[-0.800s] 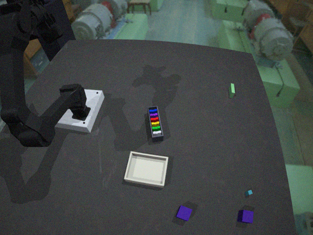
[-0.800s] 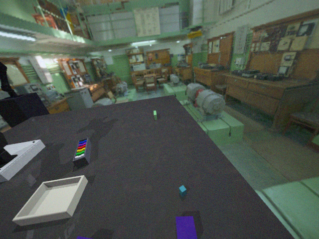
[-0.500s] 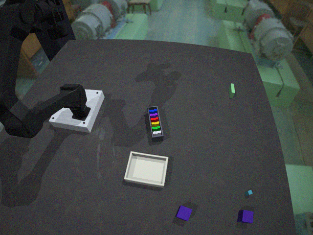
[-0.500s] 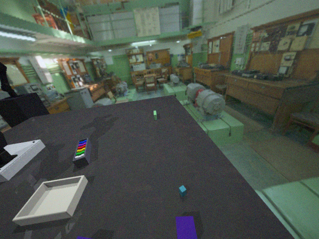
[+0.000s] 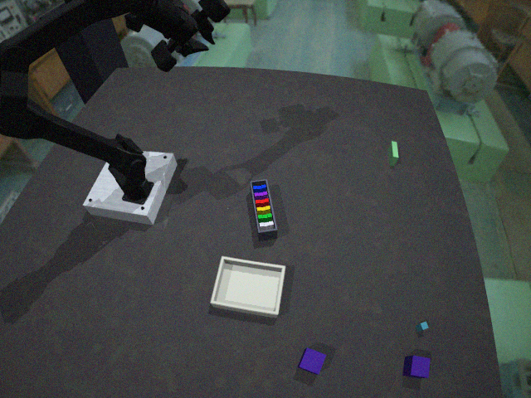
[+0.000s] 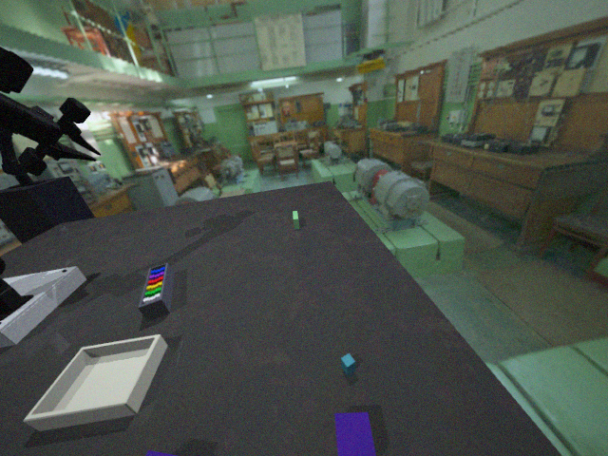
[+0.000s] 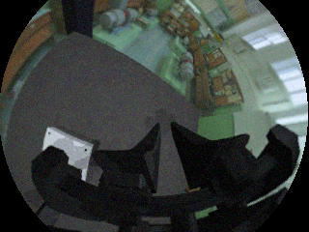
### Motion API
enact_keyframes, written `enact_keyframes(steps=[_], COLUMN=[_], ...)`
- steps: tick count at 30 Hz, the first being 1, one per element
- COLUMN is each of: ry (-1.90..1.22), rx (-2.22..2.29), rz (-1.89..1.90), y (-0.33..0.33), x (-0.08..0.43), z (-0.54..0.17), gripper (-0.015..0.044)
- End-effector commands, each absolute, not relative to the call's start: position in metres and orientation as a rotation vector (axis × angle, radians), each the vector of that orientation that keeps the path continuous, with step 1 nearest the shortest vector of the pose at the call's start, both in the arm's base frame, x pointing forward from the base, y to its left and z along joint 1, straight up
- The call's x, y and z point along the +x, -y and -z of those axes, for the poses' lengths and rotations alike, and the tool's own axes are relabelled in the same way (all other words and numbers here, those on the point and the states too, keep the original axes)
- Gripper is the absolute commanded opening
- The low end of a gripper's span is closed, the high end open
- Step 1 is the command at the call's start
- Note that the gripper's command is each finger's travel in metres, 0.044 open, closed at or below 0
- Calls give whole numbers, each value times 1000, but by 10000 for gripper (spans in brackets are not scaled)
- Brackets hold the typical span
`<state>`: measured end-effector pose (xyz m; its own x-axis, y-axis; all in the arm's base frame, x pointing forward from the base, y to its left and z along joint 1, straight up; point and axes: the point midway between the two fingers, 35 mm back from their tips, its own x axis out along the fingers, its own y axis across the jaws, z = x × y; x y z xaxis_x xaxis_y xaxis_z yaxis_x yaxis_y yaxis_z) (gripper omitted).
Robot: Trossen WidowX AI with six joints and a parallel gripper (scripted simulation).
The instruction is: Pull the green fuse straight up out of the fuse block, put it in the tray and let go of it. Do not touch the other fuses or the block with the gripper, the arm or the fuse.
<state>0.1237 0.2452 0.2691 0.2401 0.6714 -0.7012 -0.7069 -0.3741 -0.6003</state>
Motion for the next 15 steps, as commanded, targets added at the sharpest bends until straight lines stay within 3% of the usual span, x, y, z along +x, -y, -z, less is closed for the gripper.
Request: enact_keyframes(steps=[1, 9, 15], ry=[-340, -976, -1350], rx=[-1216, -870, -531], rz=[-1315, -894, -523], y=[-232, -154, -65], x=[173, 273, 311], z=[-241, -164, -105], gripper=[74, 74, 74])
